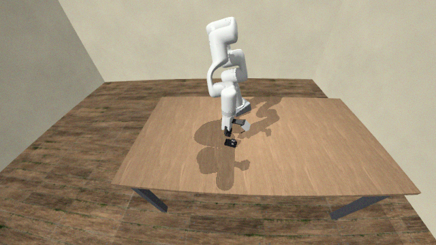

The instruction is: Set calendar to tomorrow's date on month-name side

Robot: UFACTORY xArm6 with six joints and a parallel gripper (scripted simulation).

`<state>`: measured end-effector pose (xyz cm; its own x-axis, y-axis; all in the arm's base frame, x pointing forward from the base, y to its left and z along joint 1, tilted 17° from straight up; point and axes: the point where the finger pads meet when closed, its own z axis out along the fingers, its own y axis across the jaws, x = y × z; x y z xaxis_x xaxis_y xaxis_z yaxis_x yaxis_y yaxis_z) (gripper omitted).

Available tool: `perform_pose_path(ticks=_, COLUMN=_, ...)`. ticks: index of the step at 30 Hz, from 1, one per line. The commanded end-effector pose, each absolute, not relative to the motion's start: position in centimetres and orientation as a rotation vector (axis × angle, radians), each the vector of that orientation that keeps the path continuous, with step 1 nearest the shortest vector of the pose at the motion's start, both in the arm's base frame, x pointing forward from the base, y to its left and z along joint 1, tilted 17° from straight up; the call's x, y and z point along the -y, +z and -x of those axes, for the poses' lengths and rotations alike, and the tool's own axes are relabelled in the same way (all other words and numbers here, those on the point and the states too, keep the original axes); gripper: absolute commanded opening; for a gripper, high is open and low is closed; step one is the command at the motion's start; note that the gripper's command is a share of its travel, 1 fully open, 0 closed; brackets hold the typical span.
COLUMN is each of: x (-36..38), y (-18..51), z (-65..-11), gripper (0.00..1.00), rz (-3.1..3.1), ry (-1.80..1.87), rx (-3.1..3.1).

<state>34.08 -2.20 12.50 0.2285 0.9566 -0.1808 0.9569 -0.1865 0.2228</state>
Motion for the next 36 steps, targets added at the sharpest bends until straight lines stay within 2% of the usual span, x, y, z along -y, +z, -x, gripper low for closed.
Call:
perform_pose_path(ticks=1, x=2.5, y=11.4, z=-34.5, gripper=0.27, rz=-2.217, ry=0.003, rx=-1.787)
perform_pose_path(ticks=36, x=3.0, y=9.2, z=-35.0, gripper=0.27, rz=-2.217, ry=0.003, rx=-1.787)
